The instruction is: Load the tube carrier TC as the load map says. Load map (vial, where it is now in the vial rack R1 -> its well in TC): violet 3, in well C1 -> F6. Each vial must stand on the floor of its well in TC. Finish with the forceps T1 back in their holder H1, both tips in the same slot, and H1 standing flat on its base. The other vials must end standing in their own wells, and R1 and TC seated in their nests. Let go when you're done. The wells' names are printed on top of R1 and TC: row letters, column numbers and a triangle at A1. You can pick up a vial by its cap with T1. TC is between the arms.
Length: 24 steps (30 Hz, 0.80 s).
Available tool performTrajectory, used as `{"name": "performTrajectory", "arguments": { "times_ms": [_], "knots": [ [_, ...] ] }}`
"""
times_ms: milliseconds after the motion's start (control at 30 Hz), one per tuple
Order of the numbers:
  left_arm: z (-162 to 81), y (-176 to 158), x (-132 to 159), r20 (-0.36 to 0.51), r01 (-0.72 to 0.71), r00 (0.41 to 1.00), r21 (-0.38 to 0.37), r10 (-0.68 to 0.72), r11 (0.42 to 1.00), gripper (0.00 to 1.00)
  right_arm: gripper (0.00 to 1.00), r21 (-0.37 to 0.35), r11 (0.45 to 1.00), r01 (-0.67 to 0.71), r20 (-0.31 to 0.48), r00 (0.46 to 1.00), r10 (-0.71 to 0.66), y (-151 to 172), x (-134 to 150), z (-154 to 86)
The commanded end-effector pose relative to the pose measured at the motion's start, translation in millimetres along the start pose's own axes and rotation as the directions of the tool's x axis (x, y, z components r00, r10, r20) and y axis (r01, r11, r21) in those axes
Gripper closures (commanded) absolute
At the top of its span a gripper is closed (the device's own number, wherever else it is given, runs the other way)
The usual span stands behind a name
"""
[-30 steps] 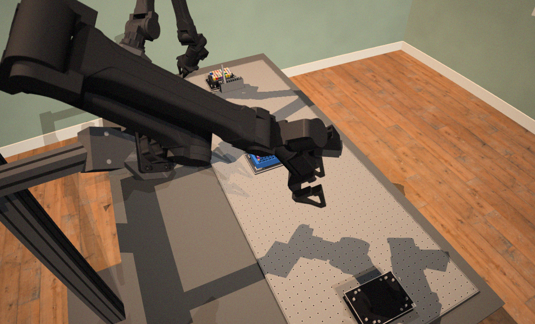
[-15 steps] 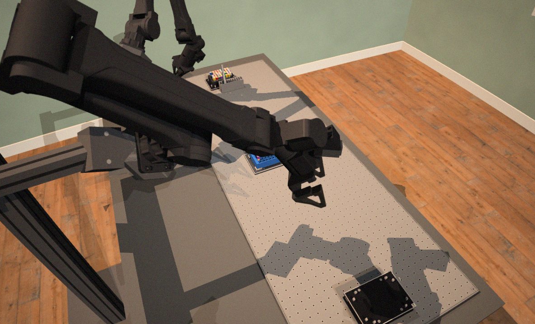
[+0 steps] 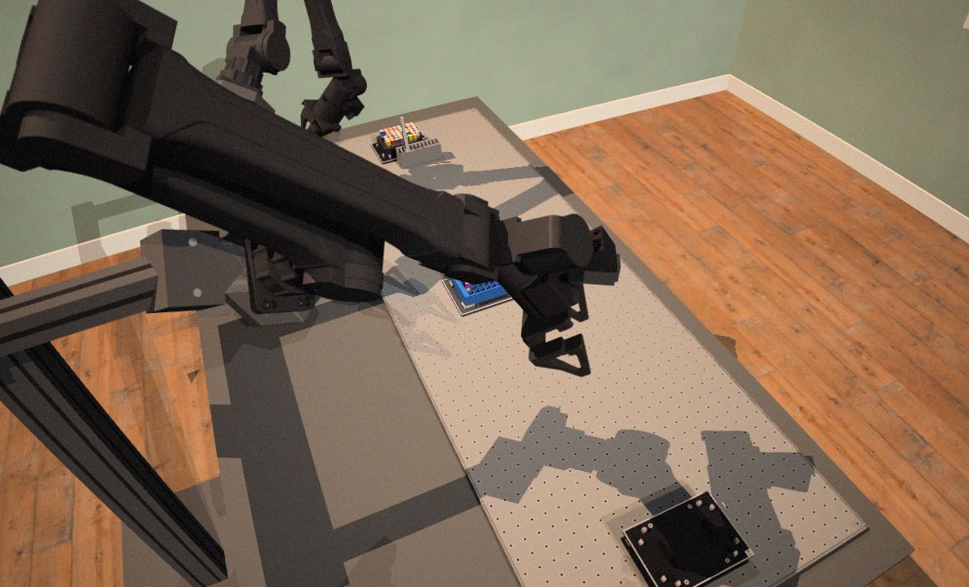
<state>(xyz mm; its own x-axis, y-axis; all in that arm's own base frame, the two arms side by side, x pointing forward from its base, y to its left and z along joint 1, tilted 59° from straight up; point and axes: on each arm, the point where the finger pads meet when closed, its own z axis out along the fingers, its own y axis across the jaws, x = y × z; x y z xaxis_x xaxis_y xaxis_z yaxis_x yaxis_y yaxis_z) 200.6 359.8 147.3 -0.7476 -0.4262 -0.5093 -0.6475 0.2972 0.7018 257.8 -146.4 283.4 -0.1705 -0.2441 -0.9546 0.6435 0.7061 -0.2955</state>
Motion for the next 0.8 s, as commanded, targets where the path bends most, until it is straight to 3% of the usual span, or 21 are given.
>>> {"name": "performTrajectory", "arguments": {
  "times_ms": [0,133,233,433,533,700,767],
  "knots": [
    [-6,-2,15,-0.014,0.002,1.000,0.010,-0.002,1.000,0.76,0.00,0.006,1.000,-0.011,0.020,1.000,0.011,-4,-12,0],
    [-4,3,30,-0.011,0.018,1.000,-0.001,-0.018,1.000,0.76,0.00,0.006,1.000,-0.011,0.020,1.000,0.011,-4,-12,0],
    [-16,-13,22,0.063,-0.049,0.997,0.049,0.046,0.998,0.76,0.00,0.006,1.000,-0.011,0.020,1.000,0.011,-4,-12,0],
    [-21,-29,18,0.039,-0.057,0.998,0.054,0.055,0.997,0.76,0.00,0.006,1.000,-0.011,0.020,1.000,0.011,-4,-12,0],
    [-33,-33,13,0.125,-0.095,0.989,0.088,0.084,0.992,0.76,0.00,0.006,1.000,-0.011,0.020,1.000,0.011,-4,-12,0],
    [-40,-52,7,0.102,-0.103,0.990,0.092,0.094,0.990,0.76,0.00,0.006,1.000,-0.011,0.020,1.000,0.011,-4,-12,0],
    [-48,-55,5,0.161,-0.137,0.980,0.114,0.117,0.984,0.76,0.00,0.006,1.000,-0.011,0.020,1.000,0.011,-4,-12,0]
  ]
}}
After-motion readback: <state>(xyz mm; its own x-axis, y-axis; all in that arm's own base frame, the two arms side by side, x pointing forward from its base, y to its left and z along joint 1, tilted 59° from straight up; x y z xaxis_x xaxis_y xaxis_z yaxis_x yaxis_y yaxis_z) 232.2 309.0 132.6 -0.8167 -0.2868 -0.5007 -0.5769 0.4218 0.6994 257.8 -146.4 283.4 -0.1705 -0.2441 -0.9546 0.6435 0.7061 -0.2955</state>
